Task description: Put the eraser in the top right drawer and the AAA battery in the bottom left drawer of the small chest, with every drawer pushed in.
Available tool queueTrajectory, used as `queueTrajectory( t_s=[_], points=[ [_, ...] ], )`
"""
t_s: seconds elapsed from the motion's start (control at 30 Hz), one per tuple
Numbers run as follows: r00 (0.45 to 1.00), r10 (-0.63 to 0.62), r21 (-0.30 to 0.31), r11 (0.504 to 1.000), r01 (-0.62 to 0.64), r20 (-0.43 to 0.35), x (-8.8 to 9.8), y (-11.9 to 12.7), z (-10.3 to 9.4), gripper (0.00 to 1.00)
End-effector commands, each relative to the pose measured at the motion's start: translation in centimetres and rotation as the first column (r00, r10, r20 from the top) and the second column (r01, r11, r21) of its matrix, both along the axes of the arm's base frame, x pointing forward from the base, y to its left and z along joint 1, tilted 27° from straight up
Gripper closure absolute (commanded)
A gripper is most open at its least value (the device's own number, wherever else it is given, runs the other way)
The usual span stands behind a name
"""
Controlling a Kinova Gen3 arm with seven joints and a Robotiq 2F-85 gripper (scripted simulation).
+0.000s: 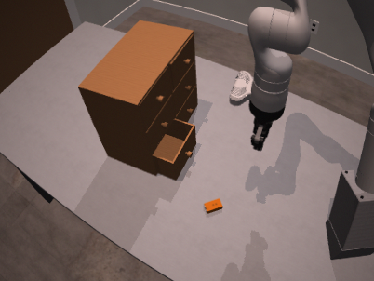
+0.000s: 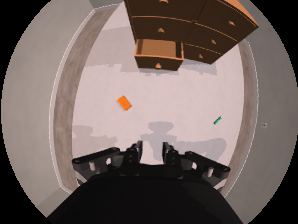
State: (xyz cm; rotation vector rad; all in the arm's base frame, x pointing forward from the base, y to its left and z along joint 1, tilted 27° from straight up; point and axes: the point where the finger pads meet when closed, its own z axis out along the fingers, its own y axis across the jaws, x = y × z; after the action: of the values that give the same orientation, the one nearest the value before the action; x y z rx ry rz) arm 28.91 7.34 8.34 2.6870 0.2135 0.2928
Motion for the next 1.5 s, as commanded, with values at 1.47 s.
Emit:
queueTrajectory(
  t_s=[1.47],
  points=[
    [0.999, 0.035, 0.008, 0.999, -0.035, -0.014, 0.96, -0.73, 0.15, 0.67]
  ],
)
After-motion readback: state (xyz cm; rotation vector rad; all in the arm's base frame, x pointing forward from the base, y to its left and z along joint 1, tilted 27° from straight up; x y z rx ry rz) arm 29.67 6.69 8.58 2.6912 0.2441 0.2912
